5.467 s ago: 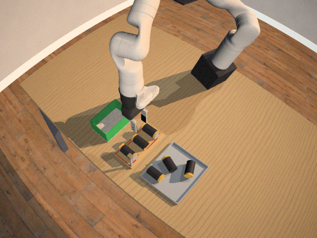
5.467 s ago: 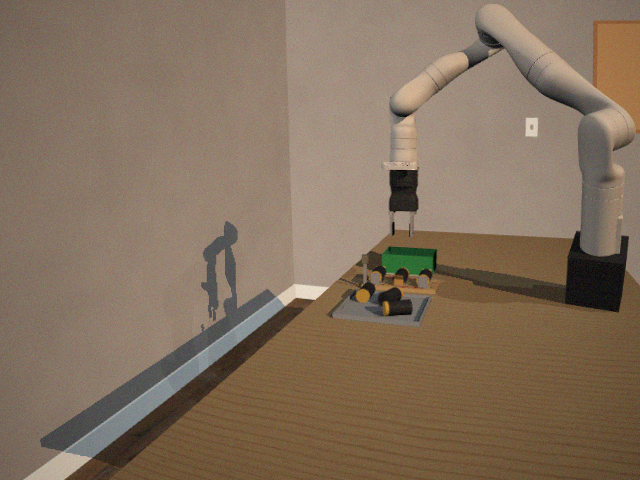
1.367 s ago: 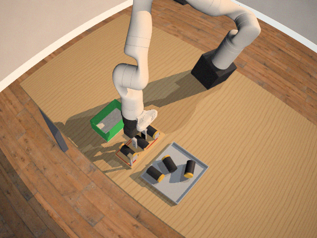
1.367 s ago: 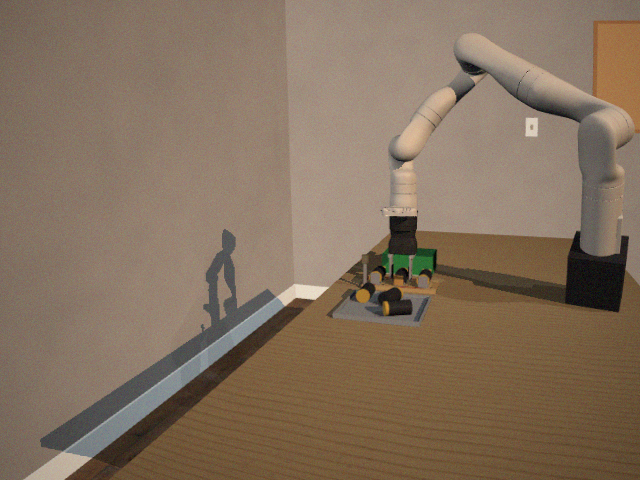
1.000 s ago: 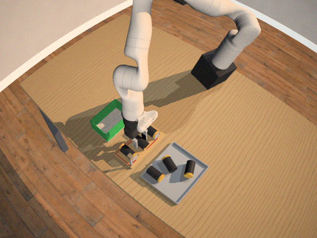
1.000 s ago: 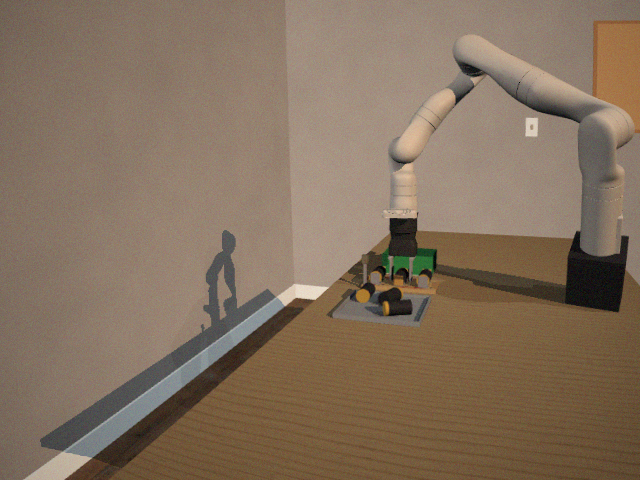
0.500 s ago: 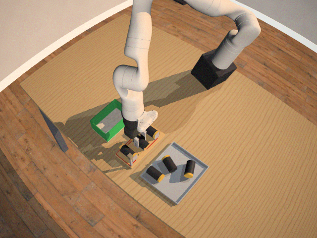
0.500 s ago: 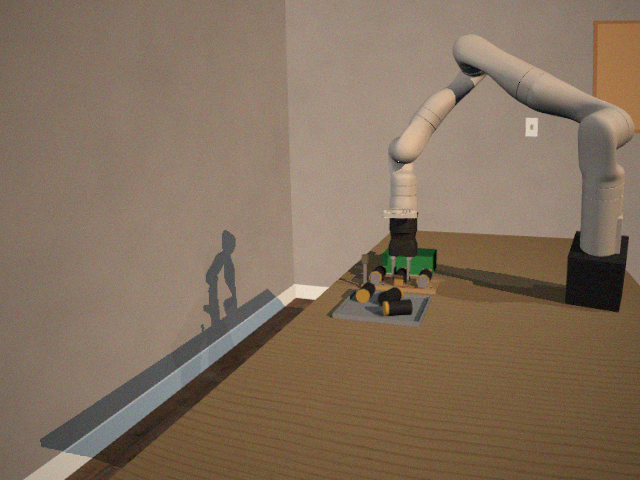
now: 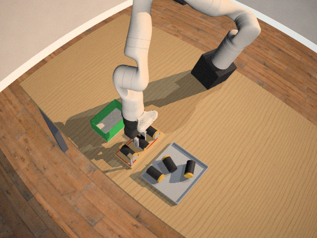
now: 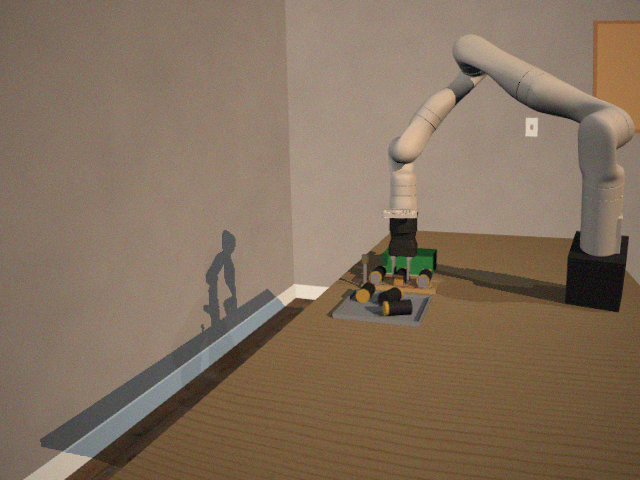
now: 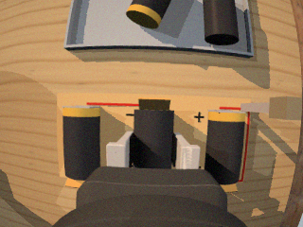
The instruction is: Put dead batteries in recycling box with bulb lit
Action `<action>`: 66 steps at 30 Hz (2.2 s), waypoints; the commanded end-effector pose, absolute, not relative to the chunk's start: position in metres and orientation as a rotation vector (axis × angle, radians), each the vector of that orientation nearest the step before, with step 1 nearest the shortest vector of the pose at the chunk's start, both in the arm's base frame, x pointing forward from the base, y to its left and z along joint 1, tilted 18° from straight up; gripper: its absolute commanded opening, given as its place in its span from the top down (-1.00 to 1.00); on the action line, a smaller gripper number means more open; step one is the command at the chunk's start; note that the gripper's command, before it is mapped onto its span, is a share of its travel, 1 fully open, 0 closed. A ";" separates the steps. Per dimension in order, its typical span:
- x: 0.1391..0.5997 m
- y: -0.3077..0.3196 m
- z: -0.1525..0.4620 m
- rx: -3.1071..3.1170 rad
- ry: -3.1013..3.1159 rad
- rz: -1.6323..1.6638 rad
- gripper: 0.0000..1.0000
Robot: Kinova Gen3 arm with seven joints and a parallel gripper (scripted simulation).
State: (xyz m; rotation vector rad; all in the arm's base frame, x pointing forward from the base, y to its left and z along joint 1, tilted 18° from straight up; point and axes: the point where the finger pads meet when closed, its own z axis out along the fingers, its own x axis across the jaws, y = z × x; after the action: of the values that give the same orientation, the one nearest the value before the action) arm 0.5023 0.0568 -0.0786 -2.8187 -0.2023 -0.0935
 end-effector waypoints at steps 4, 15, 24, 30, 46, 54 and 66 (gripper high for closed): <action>0.503 0.056 -0.076 -2.819 -0.202 -0.096 -0.15; 0.501 0.043 -0.037 -2.819 -0.202 -0.096 -0.15; 0.501 0.042 -0.035 -2.819 -0.202 -0.096 -0.15; 0.499 0.030 0.002 -2.819 -0.202 -0.096 -0.15; 0.498 0.018 0.039 -2.820 -0.196 -0.095 -0.15; 0.498 0.018 0.039 -2.820 -0.186 -0.093 -0.15; 0.498 0.022 0.040 -2.820 -0.186 -0.093 -0.15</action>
State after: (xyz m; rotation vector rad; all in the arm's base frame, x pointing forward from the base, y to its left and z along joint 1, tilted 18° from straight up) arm 0.4973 0.0197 0.0384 -2.8195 -0.1819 -0.0903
